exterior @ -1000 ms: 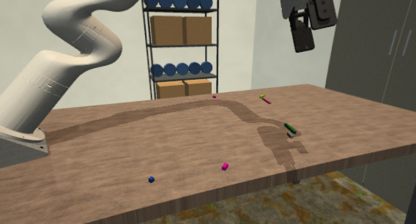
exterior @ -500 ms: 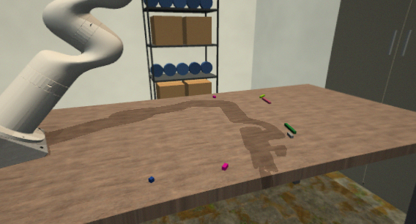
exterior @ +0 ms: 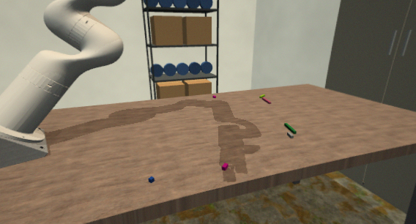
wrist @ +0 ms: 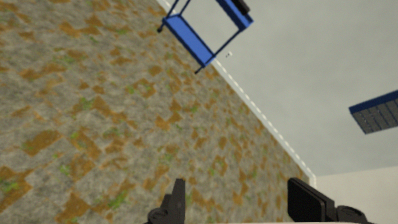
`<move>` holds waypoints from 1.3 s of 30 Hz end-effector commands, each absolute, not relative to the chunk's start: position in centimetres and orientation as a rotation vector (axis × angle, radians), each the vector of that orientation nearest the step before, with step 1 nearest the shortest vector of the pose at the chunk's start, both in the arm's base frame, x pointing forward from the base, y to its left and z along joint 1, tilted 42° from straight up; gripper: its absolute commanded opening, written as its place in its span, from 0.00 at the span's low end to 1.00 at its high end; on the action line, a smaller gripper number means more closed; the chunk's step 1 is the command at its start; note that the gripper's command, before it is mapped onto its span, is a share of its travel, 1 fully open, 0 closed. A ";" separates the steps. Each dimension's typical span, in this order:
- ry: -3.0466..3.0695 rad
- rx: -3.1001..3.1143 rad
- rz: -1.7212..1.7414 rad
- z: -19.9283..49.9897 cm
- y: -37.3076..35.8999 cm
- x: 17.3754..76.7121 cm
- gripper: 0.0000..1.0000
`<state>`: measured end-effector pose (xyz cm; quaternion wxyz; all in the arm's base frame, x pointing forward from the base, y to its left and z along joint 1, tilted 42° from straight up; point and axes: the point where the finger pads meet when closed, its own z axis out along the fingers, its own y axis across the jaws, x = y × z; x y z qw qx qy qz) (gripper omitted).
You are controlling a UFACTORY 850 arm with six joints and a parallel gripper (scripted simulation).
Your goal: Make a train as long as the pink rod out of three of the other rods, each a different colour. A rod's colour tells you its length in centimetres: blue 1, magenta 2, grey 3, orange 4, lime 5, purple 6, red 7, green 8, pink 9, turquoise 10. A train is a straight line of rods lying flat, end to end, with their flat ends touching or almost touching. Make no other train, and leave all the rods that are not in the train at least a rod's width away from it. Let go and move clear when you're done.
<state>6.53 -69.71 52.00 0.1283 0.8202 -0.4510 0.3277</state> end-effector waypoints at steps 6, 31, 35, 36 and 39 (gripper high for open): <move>-1.450 2.252 0.900 52.5 -70.2 -4.1 1.00; -1.769 1.884 0.739 53.5 -63.6 -30.8 1.00; -1.820 1.814 0.707 53.6 -61.3 -35.3 1.00; -1.832 1.797 0.699 53.7 -60.7 -36.4 1.00; -1.868 1.745 0.675 53.8 -58.8 -39.5 1.00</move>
